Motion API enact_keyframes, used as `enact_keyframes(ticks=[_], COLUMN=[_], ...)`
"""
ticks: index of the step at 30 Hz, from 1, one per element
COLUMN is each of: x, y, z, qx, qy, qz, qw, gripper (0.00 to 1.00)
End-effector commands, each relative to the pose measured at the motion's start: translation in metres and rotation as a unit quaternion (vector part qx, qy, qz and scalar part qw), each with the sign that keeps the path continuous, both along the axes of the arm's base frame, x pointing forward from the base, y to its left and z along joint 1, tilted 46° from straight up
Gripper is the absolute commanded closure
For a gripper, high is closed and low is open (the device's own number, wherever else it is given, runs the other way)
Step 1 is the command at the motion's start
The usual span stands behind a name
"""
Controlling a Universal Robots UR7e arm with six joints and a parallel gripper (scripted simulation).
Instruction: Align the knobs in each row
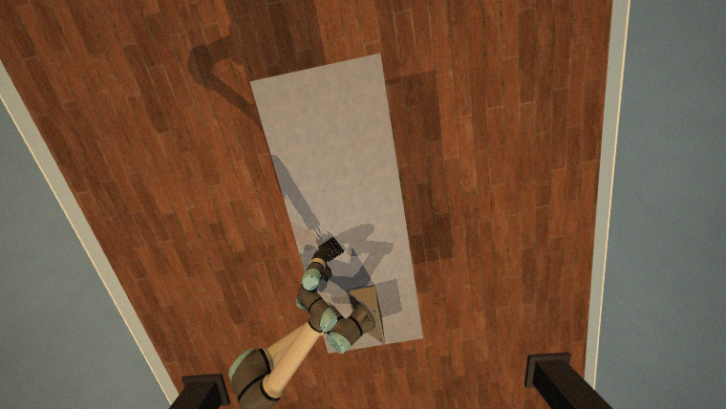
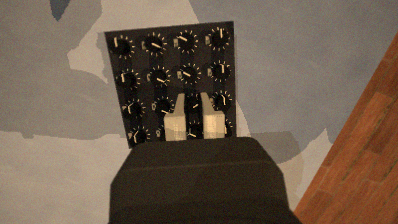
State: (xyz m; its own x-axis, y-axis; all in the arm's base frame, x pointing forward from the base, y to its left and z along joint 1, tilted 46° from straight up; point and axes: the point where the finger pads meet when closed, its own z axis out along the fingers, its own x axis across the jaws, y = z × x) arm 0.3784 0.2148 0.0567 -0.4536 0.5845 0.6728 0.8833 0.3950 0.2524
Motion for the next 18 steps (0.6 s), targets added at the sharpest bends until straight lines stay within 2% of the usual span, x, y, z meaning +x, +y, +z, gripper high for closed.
enact_keyframes(ticks=[1,18], x=[0.0004,0.0004], y=[-0.0003,-0.0003], z=[0.0002,0.0002], qx=[0.000,0.001], qy=[0.000,-0.005], qz=[0.000,0.004], qw=[1.000,1.000], gripper=[0.70,0.70])
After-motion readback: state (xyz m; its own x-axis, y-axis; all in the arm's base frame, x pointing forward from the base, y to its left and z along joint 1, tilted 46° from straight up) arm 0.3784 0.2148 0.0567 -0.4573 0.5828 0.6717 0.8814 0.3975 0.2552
